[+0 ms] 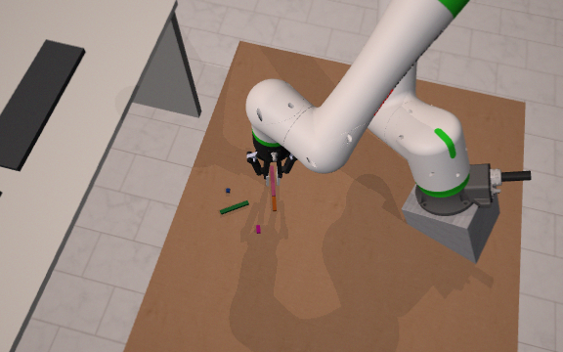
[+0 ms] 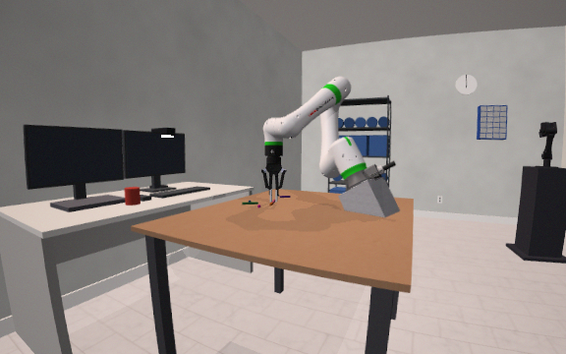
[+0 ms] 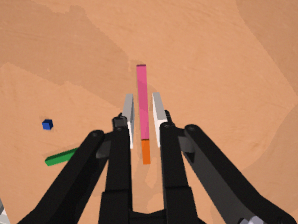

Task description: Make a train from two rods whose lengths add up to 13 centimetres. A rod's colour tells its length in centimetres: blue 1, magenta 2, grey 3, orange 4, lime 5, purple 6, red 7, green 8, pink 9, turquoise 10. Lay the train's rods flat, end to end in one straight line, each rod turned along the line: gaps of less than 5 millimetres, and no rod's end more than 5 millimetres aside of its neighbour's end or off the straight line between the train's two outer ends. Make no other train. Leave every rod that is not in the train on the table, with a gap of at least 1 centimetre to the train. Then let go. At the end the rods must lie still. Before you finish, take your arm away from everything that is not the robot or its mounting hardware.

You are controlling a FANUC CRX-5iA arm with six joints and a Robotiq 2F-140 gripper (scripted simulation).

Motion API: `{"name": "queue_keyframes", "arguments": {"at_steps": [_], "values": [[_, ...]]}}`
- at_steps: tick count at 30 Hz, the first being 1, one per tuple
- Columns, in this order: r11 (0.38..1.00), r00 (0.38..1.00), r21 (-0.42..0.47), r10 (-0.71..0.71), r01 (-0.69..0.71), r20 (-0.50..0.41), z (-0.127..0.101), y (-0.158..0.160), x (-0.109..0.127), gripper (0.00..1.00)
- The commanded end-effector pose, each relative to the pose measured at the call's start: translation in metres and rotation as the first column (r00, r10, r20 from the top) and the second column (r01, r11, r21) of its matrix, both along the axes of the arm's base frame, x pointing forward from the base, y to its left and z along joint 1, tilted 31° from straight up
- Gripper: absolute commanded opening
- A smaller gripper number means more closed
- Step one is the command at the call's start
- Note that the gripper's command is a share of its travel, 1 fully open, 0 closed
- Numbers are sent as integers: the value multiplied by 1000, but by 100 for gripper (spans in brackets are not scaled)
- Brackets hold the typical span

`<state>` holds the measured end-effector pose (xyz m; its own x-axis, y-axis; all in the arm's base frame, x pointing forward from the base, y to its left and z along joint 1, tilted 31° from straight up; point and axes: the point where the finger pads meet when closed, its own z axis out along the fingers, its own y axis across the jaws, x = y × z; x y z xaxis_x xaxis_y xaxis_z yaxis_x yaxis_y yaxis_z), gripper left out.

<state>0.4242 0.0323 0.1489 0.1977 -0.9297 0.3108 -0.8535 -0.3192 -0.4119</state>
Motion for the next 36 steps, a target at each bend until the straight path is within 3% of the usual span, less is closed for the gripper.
{"name": "queue_keyframes", "arguments": {"at_steps": [1, 13, 26, 27, 36], "values": [[1000, 1000, 0, 0, 0, 0, 5, 1, -3, 15], [1000, 1000, 0, 0, 0, 0, 55, 12, -31, 15], [1000, 1000, 0, 0, 0, 0, 75, 16, -42, 15], [1000, 1000, 0, 0, 0, 0, 75, 16, -42, 100], [1000, 1000, 0, 0, 0, 0, 75, 16, -42, 100]]}}
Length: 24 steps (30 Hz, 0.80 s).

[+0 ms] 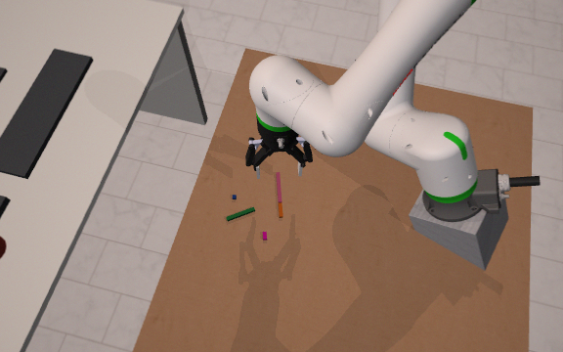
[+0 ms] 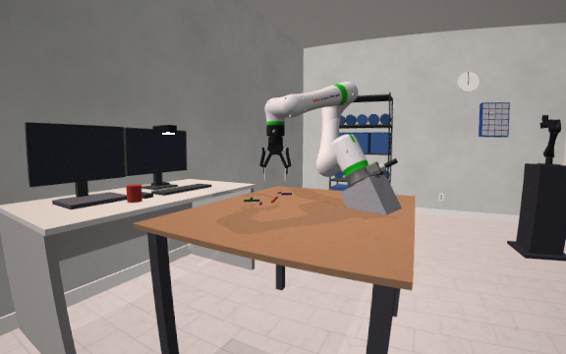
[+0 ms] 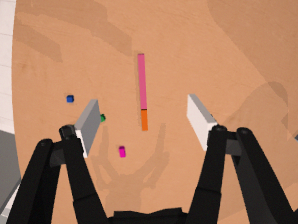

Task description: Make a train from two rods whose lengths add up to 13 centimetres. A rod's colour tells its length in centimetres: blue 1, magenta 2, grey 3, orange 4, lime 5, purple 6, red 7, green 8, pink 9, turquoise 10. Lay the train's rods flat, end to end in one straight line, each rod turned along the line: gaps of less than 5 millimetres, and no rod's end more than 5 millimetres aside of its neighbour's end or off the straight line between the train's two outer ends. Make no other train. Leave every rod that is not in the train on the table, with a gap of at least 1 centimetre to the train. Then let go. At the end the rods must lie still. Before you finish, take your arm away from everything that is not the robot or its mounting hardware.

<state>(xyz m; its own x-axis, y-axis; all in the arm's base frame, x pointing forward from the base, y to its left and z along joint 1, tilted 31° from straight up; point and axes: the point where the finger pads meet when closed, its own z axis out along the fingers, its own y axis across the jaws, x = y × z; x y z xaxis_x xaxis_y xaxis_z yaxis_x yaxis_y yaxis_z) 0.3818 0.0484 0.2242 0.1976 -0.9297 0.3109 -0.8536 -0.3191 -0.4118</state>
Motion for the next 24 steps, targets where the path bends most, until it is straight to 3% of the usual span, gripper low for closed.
{"name": "queue_keyframes", "arguments": {"at_steps": [1, 16, 24], "values": [[1000, 1000, 0, 0, 0, 0, 0, 0, 0, 100], [1000, 1000, 0, 0, 0, 0, 2, 0, -1, 100], [1000, 1000, 0, 0, 0, 0, 22, 5, -12, 100]]}}
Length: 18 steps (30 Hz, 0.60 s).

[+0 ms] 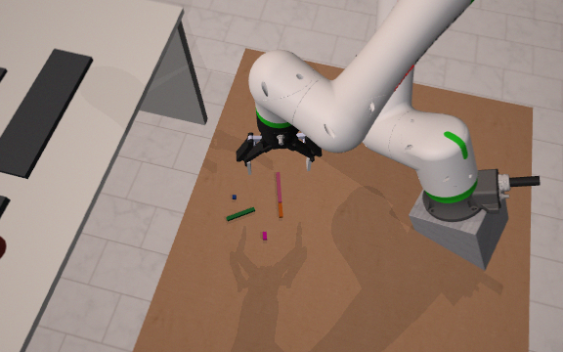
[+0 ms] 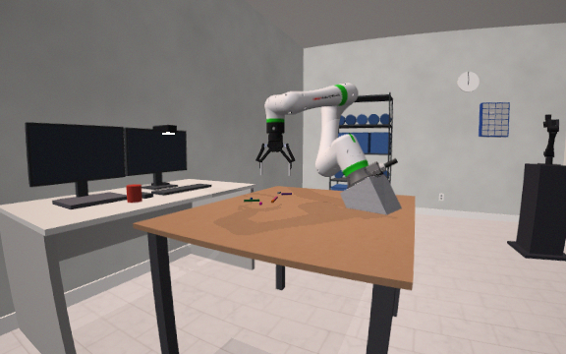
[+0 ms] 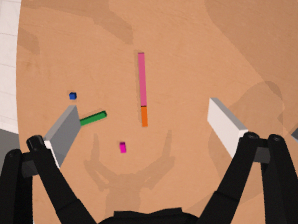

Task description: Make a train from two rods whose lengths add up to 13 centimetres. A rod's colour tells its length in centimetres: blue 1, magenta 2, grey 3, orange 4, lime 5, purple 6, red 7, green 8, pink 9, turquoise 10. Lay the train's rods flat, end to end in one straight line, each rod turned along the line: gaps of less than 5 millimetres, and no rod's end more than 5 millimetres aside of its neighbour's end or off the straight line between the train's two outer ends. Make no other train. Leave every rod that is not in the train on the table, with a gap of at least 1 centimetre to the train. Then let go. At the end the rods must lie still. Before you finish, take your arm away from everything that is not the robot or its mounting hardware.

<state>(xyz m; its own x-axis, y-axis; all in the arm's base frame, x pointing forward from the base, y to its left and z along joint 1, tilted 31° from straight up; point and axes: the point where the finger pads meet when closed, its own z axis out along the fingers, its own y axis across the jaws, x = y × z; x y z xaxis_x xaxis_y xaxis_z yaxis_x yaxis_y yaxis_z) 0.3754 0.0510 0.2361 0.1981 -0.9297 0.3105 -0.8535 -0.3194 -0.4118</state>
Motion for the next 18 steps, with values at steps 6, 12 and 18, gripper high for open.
{"name": "queue_keyframes", "arguments": {"at_steps": [6, 12, 18], "values": [[1000, 1000, 0, 0, 0, 1, 26, 6, -15, 100], [1000, 1000, 0, 0, 0, 1, 46, 10, -26, 100], [1000, 1000, 0, 0, 0, 1, 53, 11, -30, 100]]}}
